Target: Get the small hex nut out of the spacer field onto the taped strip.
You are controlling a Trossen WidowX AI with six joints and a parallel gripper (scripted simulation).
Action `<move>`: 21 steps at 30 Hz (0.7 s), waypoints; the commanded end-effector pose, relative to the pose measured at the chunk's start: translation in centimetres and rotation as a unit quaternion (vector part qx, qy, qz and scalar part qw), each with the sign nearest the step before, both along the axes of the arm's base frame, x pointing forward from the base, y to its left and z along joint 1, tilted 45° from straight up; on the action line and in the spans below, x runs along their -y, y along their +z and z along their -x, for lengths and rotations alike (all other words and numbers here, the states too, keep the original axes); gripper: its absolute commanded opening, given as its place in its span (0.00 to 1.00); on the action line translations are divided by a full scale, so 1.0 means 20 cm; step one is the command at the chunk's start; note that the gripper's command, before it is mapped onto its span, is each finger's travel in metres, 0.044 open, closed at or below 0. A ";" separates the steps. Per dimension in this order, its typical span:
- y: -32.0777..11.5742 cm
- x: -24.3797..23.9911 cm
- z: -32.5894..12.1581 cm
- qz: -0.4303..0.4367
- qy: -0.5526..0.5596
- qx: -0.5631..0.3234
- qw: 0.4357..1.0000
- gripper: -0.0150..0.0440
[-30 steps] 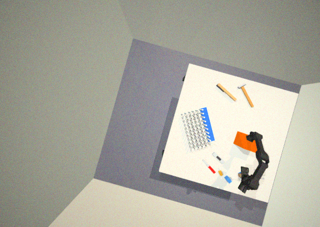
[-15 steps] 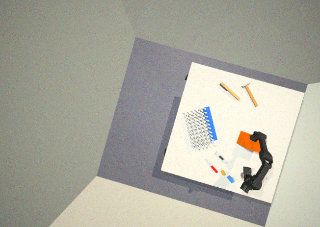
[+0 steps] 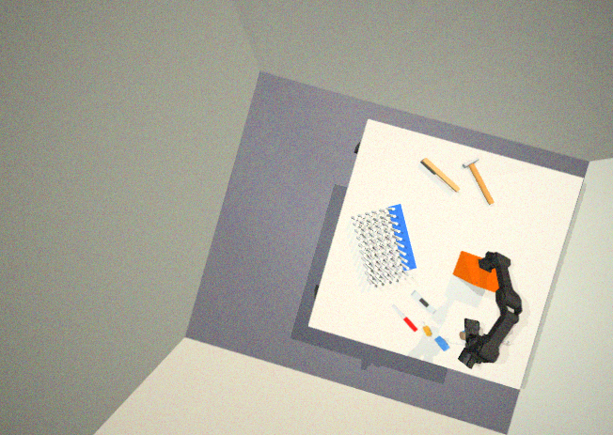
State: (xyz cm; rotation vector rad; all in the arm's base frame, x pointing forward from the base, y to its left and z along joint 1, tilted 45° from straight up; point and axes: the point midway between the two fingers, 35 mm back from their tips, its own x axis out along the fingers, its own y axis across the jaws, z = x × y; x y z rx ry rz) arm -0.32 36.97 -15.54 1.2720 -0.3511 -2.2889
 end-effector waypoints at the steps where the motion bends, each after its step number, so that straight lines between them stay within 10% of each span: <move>1: -0.02 0.01 0.00 -0.001 0.000 -0.003 1.000 0.25; 21: -0.08 0.05 -0.01 -0.001 0.000 -0.003 1.000 0.25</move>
